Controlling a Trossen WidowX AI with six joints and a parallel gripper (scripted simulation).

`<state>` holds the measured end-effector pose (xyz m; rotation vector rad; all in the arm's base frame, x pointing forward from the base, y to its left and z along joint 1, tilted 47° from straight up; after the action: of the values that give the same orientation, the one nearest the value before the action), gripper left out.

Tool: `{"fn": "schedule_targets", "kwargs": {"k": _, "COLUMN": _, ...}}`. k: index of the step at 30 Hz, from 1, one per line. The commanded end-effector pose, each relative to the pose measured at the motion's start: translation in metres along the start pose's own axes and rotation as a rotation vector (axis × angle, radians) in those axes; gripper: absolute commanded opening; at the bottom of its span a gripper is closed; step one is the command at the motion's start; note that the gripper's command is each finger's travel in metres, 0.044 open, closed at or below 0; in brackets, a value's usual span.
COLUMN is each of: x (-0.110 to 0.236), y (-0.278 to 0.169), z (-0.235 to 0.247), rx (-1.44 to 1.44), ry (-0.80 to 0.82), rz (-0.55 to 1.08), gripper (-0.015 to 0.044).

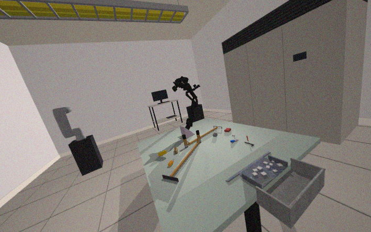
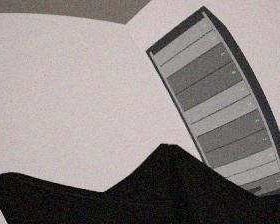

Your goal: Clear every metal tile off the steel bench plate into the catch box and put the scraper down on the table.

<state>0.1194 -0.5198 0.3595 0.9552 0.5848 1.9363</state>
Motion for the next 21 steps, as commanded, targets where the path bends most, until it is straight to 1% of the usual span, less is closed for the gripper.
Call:
{"fn": "schedule_targets", "kwargs": {"k": 1, "x": -0.005, "y": -0.009, "z": -0.001, "rx": 0.025, "ry": -0.002, "rz": 0.032, "gripper": 0.0000}}
{"fn": "schedule_targets", "kwargs": {"k": 21, "x": -0.022, "y": -0.045, "z": -0.004, "rx": 0.124, "ry": -0.015, "rz": 0.156, "gripper": 0.0000}}
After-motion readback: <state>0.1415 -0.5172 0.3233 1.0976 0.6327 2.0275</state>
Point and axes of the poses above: the point midway between the two fingers, 35 mm back from their tips, its own x axis back along the fingers, its own z axis across the jaws, y = z × x, the point moved 1 cm from there along x, back along the fingers, and after that the axes turned 15 degrees about x, right-handed, at the moved point
